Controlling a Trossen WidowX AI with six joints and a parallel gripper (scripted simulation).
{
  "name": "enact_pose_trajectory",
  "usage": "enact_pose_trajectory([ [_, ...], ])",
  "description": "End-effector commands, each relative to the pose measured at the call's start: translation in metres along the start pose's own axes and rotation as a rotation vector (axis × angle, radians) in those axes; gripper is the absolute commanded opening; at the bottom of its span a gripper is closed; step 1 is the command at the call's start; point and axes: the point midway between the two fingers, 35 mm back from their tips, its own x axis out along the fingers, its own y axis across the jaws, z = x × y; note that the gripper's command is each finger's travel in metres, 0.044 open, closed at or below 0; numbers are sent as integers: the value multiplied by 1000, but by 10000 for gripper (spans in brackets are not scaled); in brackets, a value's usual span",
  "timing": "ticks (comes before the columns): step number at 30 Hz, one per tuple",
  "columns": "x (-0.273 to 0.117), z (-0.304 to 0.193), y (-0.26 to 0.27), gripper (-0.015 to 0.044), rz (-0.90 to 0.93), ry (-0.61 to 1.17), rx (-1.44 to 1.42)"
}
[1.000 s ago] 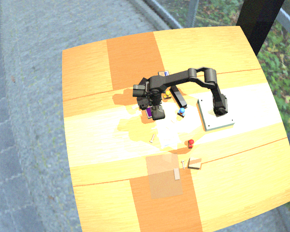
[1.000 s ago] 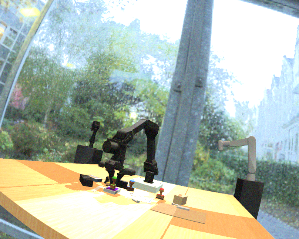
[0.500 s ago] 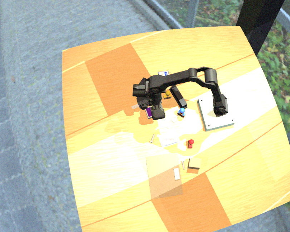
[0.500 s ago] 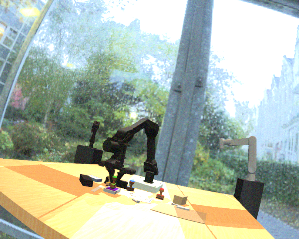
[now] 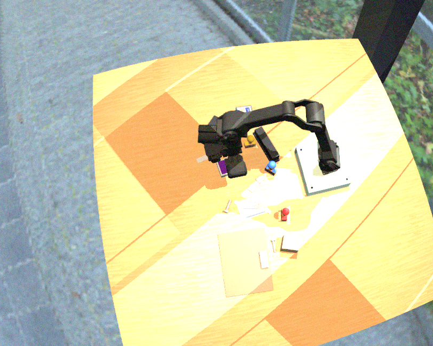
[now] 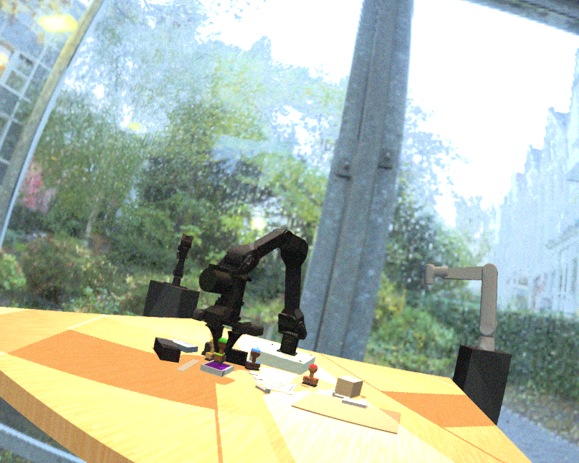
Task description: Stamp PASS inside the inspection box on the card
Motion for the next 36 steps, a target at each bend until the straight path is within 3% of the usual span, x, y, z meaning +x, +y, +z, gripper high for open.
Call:
enact_pose_trajectory([
  [1,-12,3,0,0,-2,-17,-1],
  [29,-45,2,1,0,-2,-17,1],
  [36,-45,0,41,0,1,-18,87],
])
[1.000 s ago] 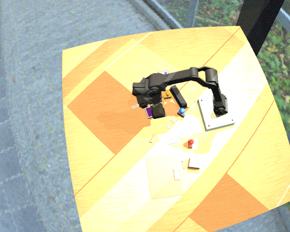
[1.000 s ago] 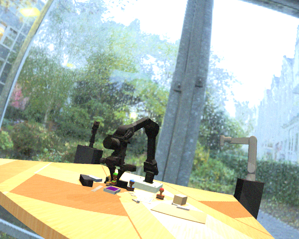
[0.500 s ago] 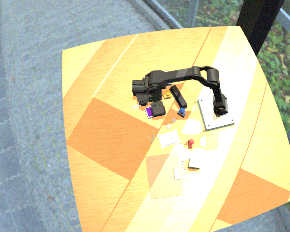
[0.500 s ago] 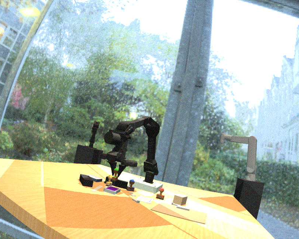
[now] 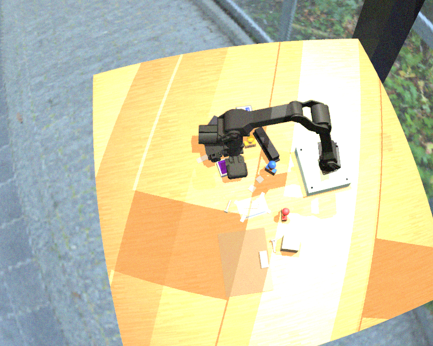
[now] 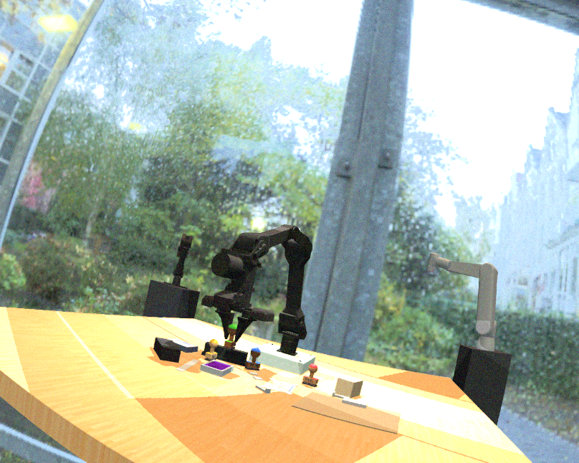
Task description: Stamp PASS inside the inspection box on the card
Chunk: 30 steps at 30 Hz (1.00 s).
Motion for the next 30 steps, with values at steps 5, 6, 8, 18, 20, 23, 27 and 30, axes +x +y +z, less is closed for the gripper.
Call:
enact_pose_trajectory([
  [5,-3,-9,50,0,3,-12,102],
  [6,-3,-10,56,0,4,-12,115],
  [8,-3,-14,68,0,5,-12,143],
  [18,-2,-38,121,0,11,-11,279],
  [20,-1,-43,130,0,12,-11,304],
  [23,-1,-45,134,0,13,-10,313],
  [27,0,-45,134,0,13,-11,313],
  [30,2,-45,134,0,13,-11,313],
])
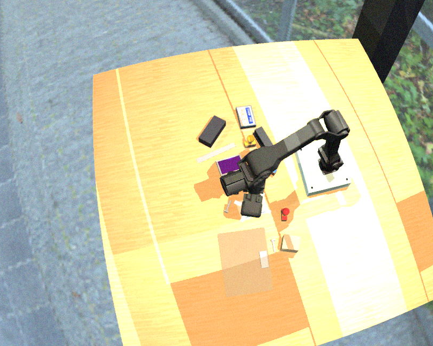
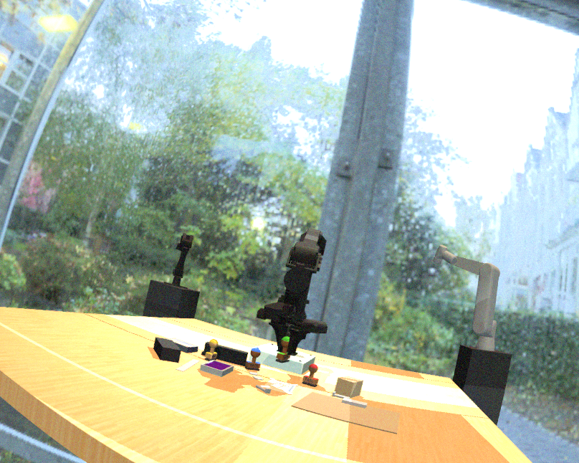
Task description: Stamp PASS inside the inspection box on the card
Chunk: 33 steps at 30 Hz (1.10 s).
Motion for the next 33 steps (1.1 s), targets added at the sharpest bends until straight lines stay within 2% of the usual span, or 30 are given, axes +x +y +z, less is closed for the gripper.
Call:
enact_pose_trajectory([
  [1,1,-1,1,0,2,-8,6],
  [33,22,1,1,0,1,-12,6],
])
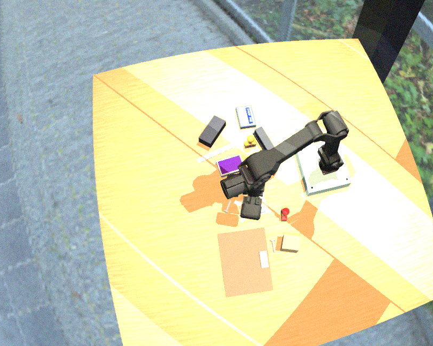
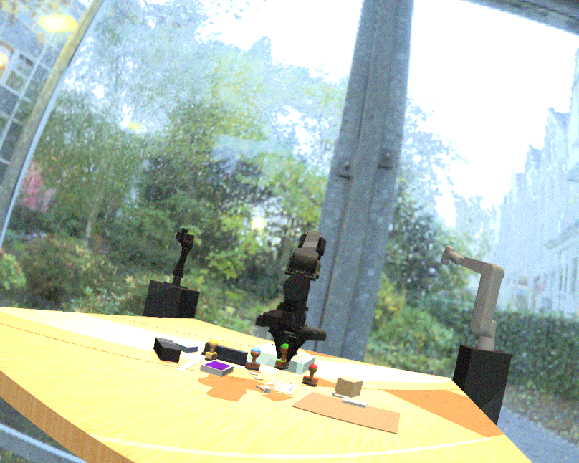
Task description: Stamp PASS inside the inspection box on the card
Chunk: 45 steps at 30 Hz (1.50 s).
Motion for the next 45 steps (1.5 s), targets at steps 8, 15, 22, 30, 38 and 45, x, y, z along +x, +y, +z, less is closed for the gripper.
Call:
enact_pose_trajectory([
  [8,9,0,-1,0,-4,-1,5],
  [15,13,0,-1,0,-4,-2,5],
  [22,18,0,-1,0,-4,-3,5],
  [30,23,0,-1,0,-4,-4,5],
  [38,29,-1,-1,0,-4,-4,5],
  [45,33,-1,-1,0,-5,-5,5],
])
